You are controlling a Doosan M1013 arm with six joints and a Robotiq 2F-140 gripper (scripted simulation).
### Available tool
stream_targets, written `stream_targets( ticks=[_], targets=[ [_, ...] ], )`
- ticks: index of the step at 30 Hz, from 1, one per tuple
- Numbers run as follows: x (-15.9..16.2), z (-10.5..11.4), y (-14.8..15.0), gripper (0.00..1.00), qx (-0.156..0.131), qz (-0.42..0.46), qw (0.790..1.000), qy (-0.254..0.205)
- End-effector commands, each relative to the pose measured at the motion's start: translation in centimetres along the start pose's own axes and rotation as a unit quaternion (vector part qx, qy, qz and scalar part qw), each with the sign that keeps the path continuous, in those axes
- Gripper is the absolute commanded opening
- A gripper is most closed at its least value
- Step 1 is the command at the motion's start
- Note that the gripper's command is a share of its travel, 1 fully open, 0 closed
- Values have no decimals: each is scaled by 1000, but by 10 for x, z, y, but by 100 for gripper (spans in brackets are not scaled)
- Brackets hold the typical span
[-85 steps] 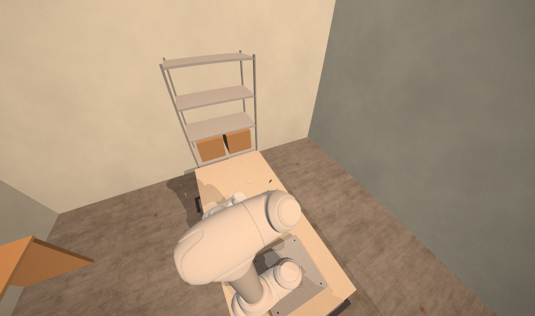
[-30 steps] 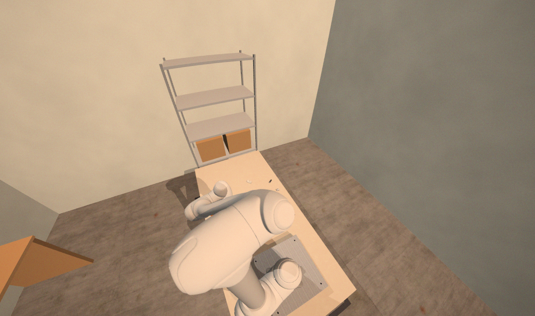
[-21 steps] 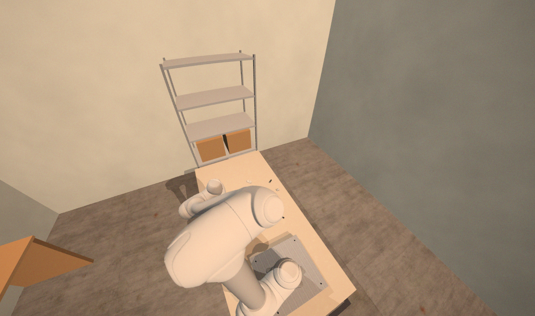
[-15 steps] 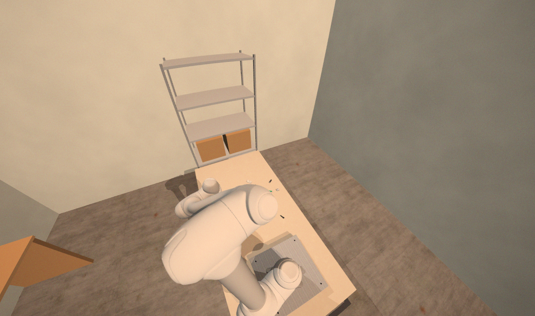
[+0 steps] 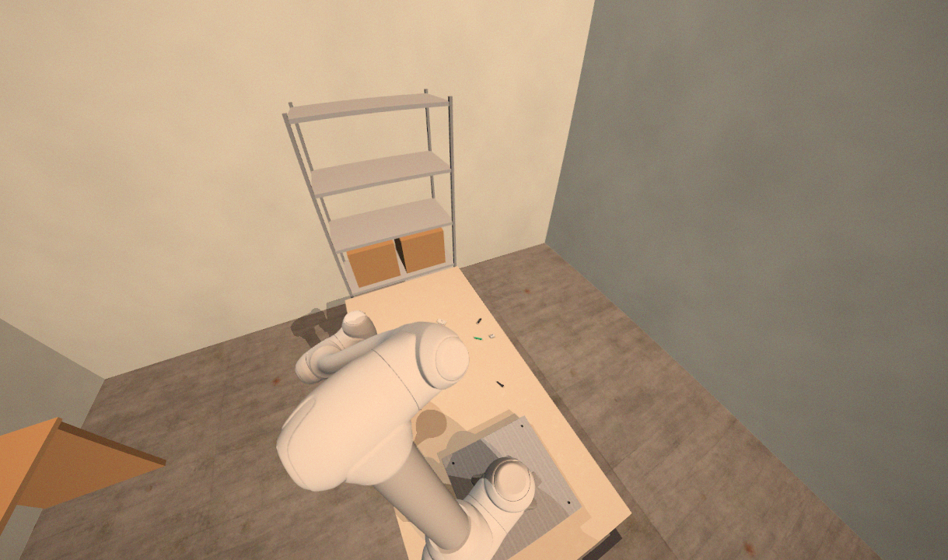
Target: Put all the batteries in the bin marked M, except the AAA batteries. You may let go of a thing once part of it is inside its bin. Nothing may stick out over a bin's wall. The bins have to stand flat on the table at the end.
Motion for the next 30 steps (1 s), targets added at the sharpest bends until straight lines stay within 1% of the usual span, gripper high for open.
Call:
stream_targets(
  ticks=[1, 14, 26, 30],
  targets=[
    [-1, 0, 1, 15, -3, 18, 1000, 5],
    [1, 0, 0, 15, -3, 18, 1000, 5],
    [0, -24, 0, 15, -3, 18, 1000, 5],
    [0, -28, 0, 15, -3, 18, 1000, 5]
  ],
)
Point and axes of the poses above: the point where the finger pads meet when closed, its own z axis back along the fingers, its own y axis across the jaws, x = y × z, the point moved 2 cm from there along z, back along the fingers, and after that the axes turned 12 degrees about -z, right-handed, at the moved point
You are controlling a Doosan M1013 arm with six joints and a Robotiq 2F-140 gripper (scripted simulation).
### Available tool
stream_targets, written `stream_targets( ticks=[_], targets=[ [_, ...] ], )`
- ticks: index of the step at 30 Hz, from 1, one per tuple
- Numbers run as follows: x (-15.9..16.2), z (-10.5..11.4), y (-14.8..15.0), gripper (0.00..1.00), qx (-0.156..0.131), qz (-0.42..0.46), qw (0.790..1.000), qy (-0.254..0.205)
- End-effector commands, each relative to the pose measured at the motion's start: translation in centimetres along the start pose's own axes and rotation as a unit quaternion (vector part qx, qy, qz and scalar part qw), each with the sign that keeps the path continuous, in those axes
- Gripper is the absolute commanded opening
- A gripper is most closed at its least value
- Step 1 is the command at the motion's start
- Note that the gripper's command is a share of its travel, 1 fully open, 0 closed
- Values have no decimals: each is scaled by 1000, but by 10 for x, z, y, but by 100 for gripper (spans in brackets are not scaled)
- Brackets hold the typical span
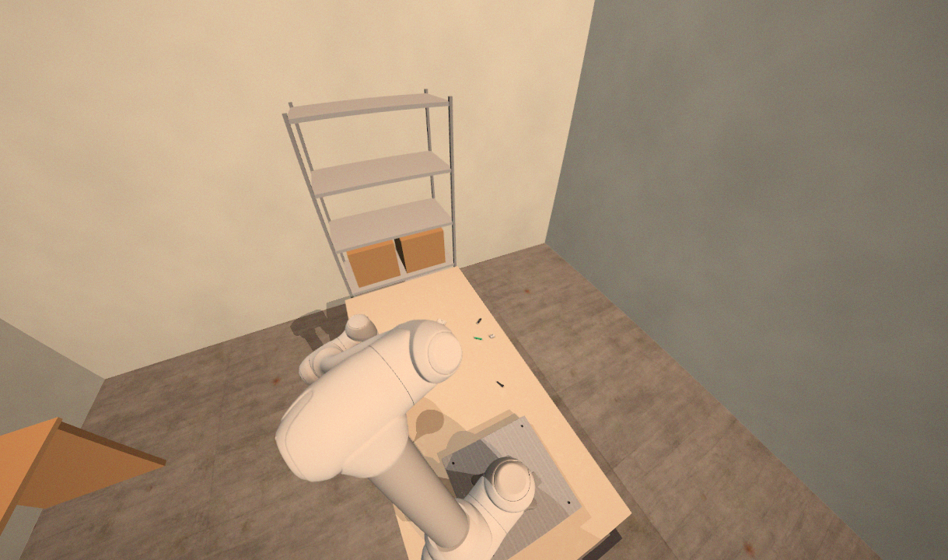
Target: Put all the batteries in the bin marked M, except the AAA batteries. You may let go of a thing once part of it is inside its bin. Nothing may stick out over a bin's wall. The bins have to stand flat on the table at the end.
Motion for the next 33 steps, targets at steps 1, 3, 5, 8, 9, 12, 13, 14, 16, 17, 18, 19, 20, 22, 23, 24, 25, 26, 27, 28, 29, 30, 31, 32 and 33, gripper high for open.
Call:
stream_targets(
  ticks=[1, 3, 5, 8, 9, 12, 13, 14, 16, 17, 18, 19, 20, 22, 23, 24, 25, 26, 27, 28, 29, 30, 31, 32, 33],
  targets=[
    [0, -6, 0, 15, 0, 0, 1000, 0],
    [0, -10, 0, 15, 0, 0, 1000, 0],
    [0, -14, 0, 15, 0, 0, 1000, 0],
    [0, -20, 0, 15, 0, 0, 1000, 0],
    [0, -20, 0, 15, 0, 0, 1000, 0],
    [0, -20, 0, 15, 0, 0, 1000, 0],
    [0, -20, 0, 15, 0, 0, 1000, 0],
    [0, -20, 0, 15, 0, 0, 1000, 0],
    [0, -20, 0, 15, 0, 0, 1000, 0],
    [0, -20, 0, 15, 0, 0, 1000, 0],
    [0, -20, 0, 15, 0, 0, 1000, 0],
    [0, -20, 0, 15, 0, 0, 1000, 0],
    [0, -20, 0, 15, 0, 0, 1000, 0],
    [0, -20, 0, 15, 0, 0, 1000, 0],
    [0, -20, 0, 26, 0, 0, 1000, 0],
    [0, -20, 0, 26, 0, 0, 1000, 0],
    [0, -20, 0, 26, 0, 0, 1000, 0],
    [0, -20, 0, 26, 0, 0, 1000, 0],
    [0, -20, 0, 26, 0, 0, 1000, 0],
    [0, -20, 0, 26, 0, 0, 1000, 0],
    [0, -20, 0, 26, 0, 0, 1000, 0],
    [0, -20, 0, 26, 0, 0, 1000, 0],
    [0, -20, 0, 26, 0, 0, 1000, 0],
    [0, -20, 0, 26, 0, 0, 1000, 0],
    [0, -20, 0, 26, 0, 0, 1000, 0]
  ],
)
Point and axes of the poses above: the point where the finger pads meet when closed, its own z axis back along the fingers, its own y axis across the jaws, x = y × z, the point moved 2 cm from there along z, back along the fingers, and after that the axes turned 12 degrees about -z, right-handed, at the moved point
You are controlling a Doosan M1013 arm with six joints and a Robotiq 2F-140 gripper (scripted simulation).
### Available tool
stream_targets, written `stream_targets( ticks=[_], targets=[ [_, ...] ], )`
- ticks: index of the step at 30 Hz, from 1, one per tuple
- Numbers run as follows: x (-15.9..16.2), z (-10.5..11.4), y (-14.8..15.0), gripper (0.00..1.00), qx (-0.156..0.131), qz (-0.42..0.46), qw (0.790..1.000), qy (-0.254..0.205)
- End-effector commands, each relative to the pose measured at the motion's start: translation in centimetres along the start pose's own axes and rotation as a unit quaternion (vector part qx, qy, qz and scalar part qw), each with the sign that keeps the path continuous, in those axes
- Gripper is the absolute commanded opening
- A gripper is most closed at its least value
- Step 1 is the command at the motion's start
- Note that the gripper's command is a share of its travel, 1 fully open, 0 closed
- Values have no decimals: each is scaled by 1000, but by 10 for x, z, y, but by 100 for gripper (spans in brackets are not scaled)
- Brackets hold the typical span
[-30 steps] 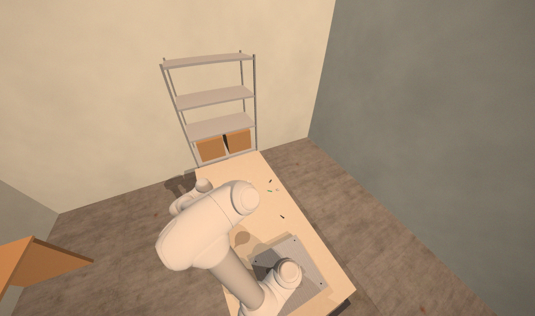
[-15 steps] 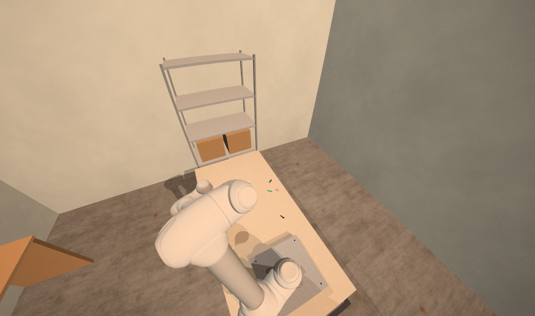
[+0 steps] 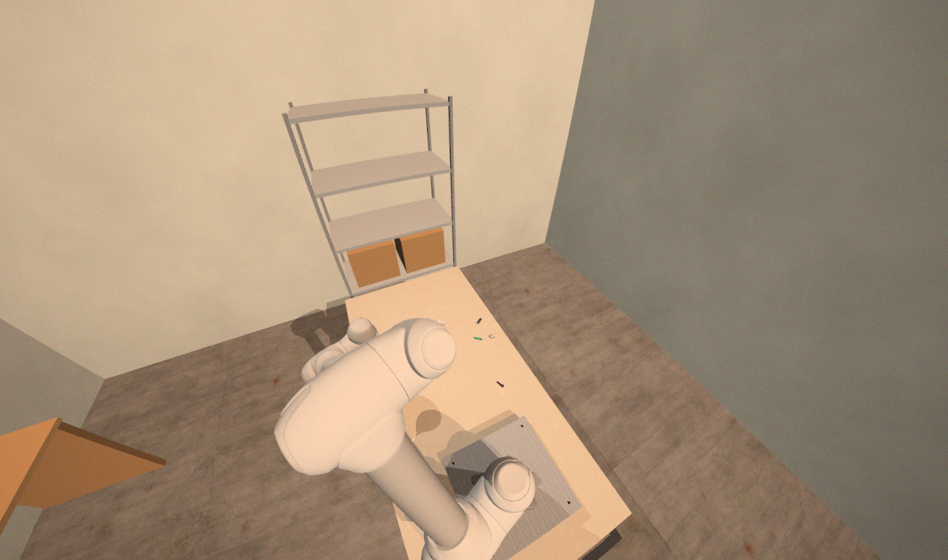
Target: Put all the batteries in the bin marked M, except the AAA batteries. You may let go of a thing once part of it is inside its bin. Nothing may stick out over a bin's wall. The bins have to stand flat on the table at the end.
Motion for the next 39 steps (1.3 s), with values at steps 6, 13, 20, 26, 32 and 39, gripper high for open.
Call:
stream_targets(
  ticks=[6, 13, 20, 26, 32, 39],
  targets=[
    [0, 0, 0, 26, 0, 0, 1000, 0],
    [0, 8, 0, 26, 0, 0, 1000, 0],
    [0, 15, 0, 26, 0, 0, 1000, 0],
    [0, 23, 0, 26, 0, 0, 1000, 0],
    [0, 33, 0, 26, 0, 0, 1000, 0],
    [0, 45, 0, 26, 0, 0, 1000, 0]
  ],
)
Point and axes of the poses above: the point where the finger pads meet when closed, its own z axis back along the fingers, its own y axis across the jaws, x = y × z, the point moved 2 cm from there along z, back along the fingers, and after that the axes turned 12 degrees about -z, right-handed, at the moved point
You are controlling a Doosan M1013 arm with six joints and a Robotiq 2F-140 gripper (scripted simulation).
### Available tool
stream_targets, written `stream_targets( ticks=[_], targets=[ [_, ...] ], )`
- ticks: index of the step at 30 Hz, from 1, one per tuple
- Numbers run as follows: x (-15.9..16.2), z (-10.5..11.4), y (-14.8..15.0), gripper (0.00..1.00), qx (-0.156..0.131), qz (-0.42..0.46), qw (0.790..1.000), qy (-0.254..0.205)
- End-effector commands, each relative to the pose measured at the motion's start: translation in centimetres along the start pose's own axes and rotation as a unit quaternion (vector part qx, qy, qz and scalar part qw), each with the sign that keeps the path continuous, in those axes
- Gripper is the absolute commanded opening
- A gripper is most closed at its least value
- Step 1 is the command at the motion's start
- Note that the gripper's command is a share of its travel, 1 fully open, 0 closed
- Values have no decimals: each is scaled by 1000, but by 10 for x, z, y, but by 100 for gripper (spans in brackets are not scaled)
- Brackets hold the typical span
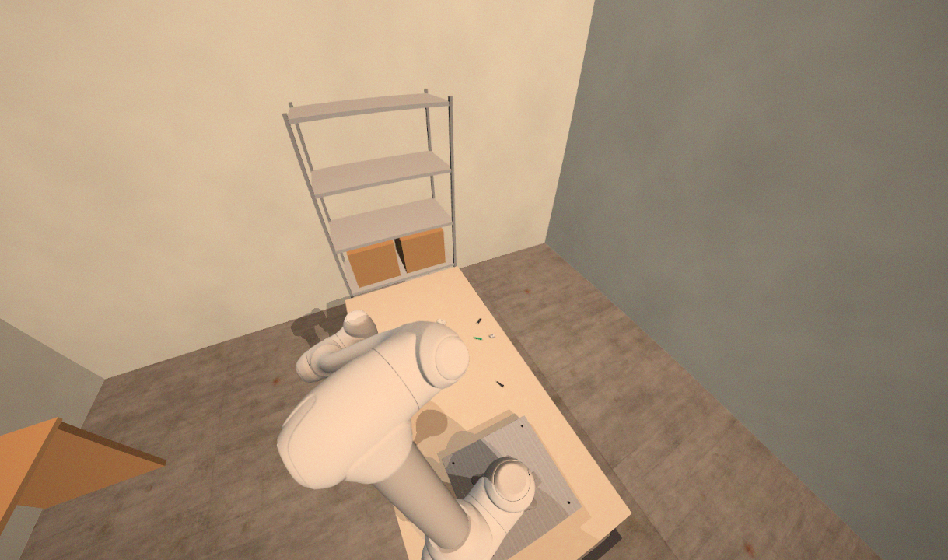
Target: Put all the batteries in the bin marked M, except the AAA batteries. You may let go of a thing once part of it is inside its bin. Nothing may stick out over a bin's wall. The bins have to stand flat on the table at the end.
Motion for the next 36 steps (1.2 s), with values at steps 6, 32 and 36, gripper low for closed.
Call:
stream_targets(
  ticks=[6, 32, 36],
  targets=[
    [0, 14, 0, 100, 0, 0, 1000, 0],
    [0, 102, 0, 100, 0, 0, 1000, 0],
    [0, 118, 0, 100, 0, 0, 1000, 0]
  ],
)
Point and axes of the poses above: the point where the finger pads meet when closed, its own z axis back along the fingers, its own y axis across the jaws, x = y × z, the point moved 2 cm from there along z, back along the fingers, and after that the axes turned 12 degrees about -z, right-handed, at the moved point
